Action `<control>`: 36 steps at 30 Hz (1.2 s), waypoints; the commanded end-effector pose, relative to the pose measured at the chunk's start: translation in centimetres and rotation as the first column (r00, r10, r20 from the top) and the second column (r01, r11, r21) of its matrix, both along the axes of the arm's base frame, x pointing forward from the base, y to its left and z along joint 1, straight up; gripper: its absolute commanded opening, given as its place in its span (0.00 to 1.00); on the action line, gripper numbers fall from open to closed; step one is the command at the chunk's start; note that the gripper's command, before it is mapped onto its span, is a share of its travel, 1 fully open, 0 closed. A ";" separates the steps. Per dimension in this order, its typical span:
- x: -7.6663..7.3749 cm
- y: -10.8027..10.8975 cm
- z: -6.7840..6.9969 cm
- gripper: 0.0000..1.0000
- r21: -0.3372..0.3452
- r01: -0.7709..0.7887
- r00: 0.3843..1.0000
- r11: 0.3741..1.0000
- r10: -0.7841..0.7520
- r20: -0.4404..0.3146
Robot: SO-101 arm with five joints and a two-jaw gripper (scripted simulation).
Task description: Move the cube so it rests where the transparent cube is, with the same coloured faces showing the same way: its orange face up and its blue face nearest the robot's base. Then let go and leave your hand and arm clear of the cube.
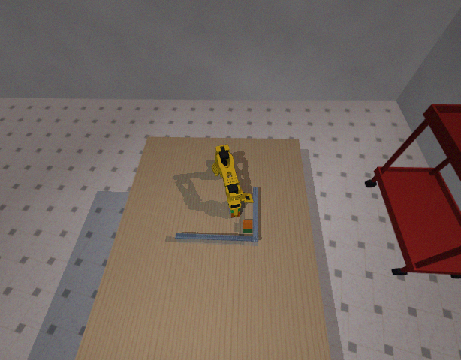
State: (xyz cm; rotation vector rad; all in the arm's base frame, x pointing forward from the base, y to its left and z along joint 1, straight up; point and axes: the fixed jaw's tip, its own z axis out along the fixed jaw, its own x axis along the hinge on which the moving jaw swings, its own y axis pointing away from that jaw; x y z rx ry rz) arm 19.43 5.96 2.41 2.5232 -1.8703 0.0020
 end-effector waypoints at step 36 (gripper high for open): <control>0.7 0.3 0.9 0.35 0.019 -0.001 0.998 1.000 0.000 0.057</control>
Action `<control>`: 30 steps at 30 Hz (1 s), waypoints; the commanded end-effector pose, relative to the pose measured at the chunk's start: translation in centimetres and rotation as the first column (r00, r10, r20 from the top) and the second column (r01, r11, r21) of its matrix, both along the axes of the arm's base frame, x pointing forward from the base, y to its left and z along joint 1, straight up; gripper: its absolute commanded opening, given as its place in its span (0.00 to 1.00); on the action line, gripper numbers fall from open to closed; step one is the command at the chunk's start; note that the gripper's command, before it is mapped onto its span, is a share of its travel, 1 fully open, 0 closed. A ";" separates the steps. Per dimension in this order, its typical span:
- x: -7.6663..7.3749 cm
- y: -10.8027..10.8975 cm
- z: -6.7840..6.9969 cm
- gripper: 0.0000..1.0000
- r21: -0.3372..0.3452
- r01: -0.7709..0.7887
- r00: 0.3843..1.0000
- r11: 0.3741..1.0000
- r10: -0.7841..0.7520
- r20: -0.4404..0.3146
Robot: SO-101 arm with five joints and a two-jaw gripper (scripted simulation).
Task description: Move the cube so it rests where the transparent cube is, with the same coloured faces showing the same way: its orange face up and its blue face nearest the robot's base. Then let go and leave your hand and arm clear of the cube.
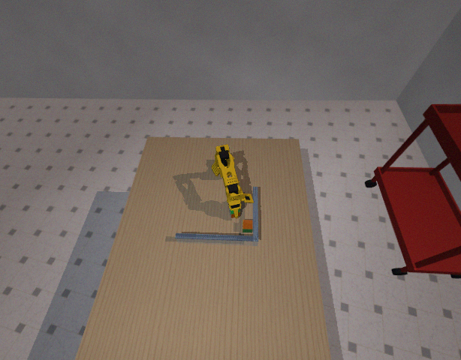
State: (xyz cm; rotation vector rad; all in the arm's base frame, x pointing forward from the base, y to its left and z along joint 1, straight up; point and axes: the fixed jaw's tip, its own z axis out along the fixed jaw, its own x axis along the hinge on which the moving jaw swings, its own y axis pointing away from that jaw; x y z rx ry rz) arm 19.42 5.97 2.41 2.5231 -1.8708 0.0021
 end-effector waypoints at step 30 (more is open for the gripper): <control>0.9 0.3 3.7 0.35 0.024 -0.002 0.997 1.000 0.000 0.072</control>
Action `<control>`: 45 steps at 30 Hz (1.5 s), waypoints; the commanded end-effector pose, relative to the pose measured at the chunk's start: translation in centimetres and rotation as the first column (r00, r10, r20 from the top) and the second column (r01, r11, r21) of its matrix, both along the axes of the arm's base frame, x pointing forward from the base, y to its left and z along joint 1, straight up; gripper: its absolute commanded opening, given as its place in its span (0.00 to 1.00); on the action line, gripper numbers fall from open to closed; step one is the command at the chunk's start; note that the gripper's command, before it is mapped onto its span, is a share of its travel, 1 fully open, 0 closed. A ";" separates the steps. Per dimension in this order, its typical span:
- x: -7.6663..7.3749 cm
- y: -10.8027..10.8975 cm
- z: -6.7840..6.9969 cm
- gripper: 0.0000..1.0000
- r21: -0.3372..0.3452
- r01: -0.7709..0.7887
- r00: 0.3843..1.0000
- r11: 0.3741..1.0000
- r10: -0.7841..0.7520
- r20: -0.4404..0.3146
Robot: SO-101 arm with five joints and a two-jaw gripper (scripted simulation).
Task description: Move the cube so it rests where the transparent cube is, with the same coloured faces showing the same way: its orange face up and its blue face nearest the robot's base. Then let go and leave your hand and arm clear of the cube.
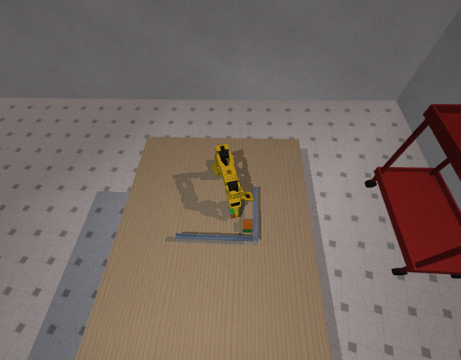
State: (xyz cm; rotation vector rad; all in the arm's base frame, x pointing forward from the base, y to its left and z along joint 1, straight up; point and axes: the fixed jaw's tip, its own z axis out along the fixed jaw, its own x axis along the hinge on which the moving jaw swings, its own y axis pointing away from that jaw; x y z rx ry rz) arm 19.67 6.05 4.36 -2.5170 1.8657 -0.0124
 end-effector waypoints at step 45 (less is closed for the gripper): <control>0.1 0.1 5.2 0.35 0.027 0.003 0.997 1.000 -0.006 0.081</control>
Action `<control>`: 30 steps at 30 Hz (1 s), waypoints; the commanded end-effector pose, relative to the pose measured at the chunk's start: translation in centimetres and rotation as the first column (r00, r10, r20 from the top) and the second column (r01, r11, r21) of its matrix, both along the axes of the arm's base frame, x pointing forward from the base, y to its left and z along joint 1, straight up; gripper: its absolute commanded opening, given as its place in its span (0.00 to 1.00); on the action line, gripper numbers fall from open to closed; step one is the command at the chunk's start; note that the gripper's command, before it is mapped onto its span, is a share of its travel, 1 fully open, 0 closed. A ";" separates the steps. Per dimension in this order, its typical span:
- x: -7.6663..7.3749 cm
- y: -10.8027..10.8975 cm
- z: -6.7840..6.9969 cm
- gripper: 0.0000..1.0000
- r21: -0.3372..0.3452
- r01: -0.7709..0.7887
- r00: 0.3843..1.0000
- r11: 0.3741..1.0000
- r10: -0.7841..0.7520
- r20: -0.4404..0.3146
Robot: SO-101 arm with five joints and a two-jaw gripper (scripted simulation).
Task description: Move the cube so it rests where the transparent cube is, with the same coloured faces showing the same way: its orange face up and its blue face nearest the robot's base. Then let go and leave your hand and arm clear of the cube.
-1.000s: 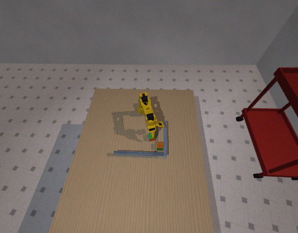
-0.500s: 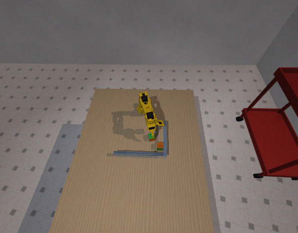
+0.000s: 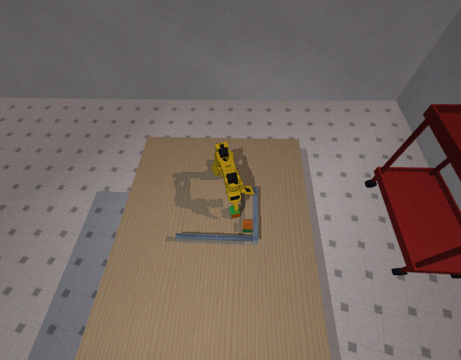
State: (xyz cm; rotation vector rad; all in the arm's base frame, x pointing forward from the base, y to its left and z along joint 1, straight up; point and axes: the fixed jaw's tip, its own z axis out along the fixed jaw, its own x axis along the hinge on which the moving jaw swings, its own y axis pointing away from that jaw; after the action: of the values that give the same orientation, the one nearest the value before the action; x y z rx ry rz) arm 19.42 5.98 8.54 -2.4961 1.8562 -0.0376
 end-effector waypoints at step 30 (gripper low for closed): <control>0.4 0.4 0.9 0.35 0.027 0.092 0.994 0.995 -0.094 0.049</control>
State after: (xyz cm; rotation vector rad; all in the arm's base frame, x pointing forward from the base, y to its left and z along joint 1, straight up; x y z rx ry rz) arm 19.48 6.12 8.56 -2.4210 1.9503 -0.0364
